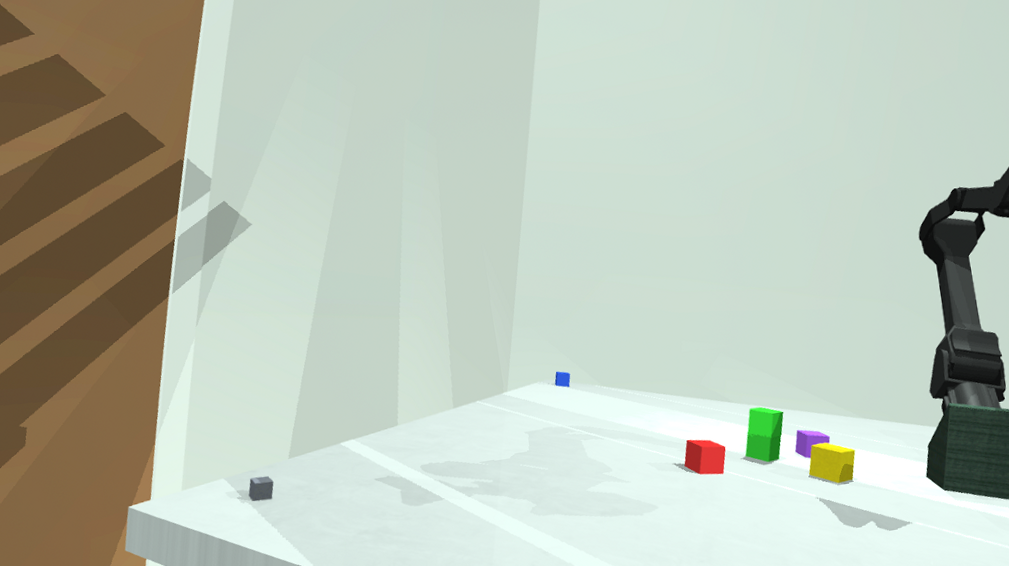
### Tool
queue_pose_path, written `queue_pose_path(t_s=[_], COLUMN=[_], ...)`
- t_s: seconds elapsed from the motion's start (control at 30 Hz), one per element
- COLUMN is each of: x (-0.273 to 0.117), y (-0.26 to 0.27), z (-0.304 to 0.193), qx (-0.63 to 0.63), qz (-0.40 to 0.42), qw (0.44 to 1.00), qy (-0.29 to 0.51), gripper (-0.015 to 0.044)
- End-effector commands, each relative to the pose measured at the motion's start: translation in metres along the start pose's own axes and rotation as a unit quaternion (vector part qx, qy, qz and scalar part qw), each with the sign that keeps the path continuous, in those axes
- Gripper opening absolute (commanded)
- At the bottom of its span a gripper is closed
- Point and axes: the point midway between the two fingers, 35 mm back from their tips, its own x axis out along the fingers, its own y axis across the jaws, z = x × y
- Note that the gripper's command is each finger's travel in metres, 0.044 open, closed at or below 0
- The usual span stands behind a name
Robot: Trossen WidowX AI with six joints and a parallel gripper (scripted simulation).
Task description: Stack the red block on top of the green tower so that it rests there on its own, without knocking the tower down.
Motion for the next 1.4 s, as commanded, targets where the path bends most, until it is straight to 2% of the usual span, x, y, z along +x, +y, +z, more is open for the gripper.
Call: queue_pose_path(t_s=[0.0,0.33,0.6,0.9,1.37], x=[0.021,0.059,0.072,0.078,0.056], y=[0.007,0.05,0.082,0.137,0.234], z=[-0.037,-0.128,-0.177,-0.244,-0.323], qx=[0.082,0.27,0.374,0.514,0.644], qz=[0.049,0.159,0.215,0.283,0.338], qw=[0.995,0.938,0.875,0.738,0.472], qy=[0.042,0.15,0.218,0.331,0.498], gripper=[0.044,0.044,0.044,0.044,0.044])
